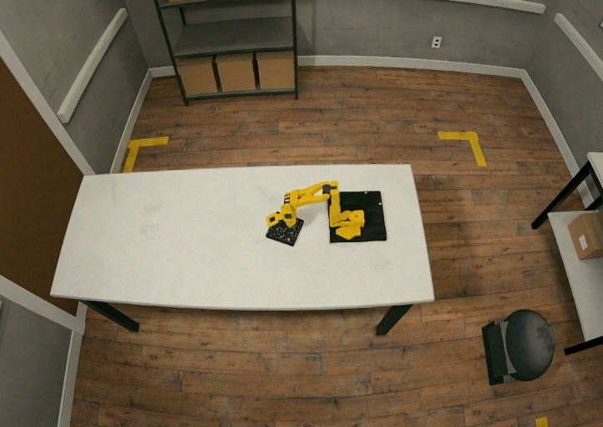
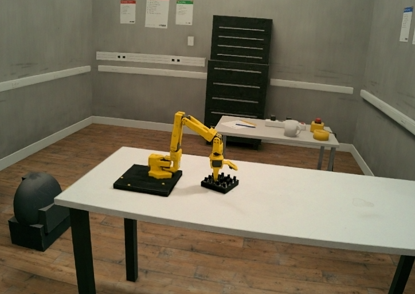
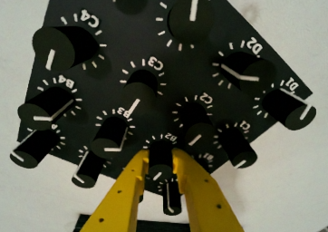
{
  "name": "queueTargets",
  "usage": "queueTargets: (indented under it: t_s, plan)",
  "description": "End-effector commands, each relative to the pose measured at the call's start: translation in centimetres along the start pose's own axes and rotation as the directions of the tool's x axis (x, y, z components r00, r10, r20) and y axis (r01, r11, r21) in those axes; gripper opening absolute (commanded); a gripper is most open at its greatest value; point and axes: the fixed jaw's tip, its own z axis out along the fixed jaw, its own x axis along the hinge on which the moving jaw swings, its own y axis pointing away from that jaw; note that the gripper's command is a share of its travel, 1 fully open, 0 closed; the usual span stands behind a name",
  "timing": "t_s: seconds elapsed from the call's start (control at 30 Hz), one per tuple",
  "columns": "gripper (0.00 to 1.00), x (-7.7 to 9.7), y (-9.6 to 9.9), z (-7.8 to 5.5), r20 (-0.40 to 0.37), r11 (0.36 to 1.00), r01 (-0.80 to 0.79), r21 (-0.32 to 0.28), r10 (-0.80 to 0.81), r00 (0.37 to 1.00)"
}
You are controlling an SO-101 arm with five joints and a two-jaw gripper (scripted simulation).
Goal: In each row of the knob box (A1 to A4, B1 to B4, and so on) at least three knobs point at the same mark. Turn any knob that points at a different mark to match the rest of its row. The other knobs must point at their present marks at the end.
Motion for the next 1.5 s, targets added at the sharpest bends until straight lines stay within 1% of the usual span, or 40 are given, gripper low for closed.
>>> queueTargets:
  t_s: [0.0, 0.3, 0.4, 0.63, 0.87, 0.93, 1.17, 1.43, 1.47]
  plan:
    - [0.01, 0.19, -0.01, 0.09, -0.013, 0.998, 0.066, -0.006, -0.066, 0.998]
    - [0.01, 0.28, -0.03, 0.09, -0.012, 0.975, 0.221, -0.008, -0.221, 0.975]
    - [0.01, 0.29, -0.03, 0.09, -0.012, 0.971, 0.238, -0.008, -0.238, 0.971]
    - [0.01, 0.36, -0.05, 0.09, -0.011, 0.935, 0.355, -0.010, -0.355, 0.935]
    - [0.01, 0.42, -0.08, 0.09, -0.009, 0.885, 0.466, -0.011, -0.466, 0.885]
    - [0.01, 0.42, -0.08, 0.09, -0.009, 0.885, 0.466, -0.011, -0.466, 0.885]
    - [0.01, 0.48, -0.11, 0.09, -0.008, 0.821, 0.570, -0.012, -0.570, 0.821]
    - [0.01, 0.54, -0.16, 0.09, -0.006, 0.734, 0.679, -0.013, -0.679, 0.734]
    - [0.01, 0.54, -0.16, 0.09, -0.006, 0.734, 0.679, -0.013, -0.679, 0.734]
